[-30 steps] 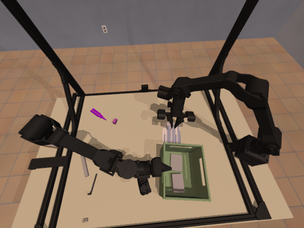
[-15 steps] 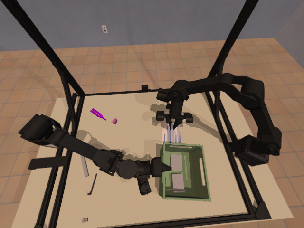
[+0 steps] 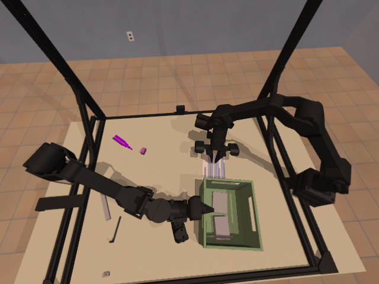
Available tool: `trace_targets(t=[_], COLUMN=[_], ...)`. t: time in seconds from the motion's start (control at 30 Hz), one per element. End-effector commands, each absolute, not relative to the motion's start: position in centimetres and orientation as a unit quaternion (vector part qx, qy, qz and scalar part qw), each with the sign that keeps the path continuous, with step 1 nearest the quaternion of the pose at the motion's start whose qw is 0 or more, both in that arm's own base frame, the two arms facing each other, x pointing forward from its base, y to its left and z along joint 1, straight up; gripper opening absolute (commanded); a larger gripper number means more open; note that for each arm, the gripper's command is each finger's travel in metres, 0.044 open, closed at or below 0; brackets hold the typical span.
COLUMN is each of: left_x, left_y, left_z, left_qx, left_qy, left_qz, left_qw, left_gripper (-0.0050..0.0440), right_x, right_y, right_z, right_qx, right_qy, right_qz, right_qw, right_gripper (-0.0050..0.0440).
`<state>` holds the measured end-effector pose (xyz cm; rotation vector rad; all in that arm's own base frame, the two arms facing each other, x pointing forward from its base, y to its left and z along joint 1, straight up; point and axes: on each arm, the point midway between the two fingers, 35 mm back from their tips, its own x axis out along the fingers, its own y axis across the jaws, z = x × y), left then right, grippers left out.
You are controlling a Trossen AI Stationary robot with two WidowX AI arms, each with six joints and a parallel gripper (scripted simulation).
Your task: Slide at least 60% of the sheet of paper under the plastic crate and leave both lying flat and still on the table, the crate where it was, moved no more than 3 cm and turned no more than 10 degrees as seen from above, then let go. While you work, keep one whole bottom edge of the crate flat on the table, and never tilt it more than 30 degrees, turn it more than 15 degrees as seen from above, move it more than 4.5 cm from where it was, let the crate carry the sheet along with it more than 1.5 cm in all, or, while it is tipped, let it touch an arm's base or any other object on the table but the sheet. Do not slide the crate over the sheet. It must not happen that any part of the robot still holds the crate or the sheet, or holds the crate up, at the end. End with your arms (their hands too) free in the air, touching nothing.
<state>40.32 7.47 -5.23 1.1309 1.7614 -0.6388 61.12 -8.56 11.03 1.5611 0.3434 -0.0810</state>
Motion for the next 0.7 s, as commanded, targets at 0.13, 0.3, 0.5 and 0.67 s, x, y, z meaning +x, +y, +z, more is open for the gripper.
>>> trace_targets(t=[0.13,0.3,0.5,0.67], left_x=[39.9,39.9,39.9,39.9], left_y=[7.5,7.5,7.5,7.5], left_z=[-6.9,-7.1,-7.1,-7.5], left_qx=[0.458,0.458,0.458,0.458], left_qy=[0.719,0.719,0.719,0.719], left_qz=[-0.265,-0.265,-0.265,-0.265], left_qw=[0.45,0.45,0.45,0.45], left_gripper=[0.006,0.006,0.006,0.006], right_x=[61.6,61.6,61.6,61.6], right_y=[-8.6,-8.6,-8.6,-8.6], right_z=[15.1,15.1,15.1,15.1], right_qx=[0.699,0.699,0.699,0.699], right_qy=[0.125,0.125,0.125,0.125], right_qz=[-0.008,-0.008,-0.008,-0.008], right_qw=[0.704,0.704,0.704,0.704], right_gripper=[0.0,0.0,0.0,0.0])
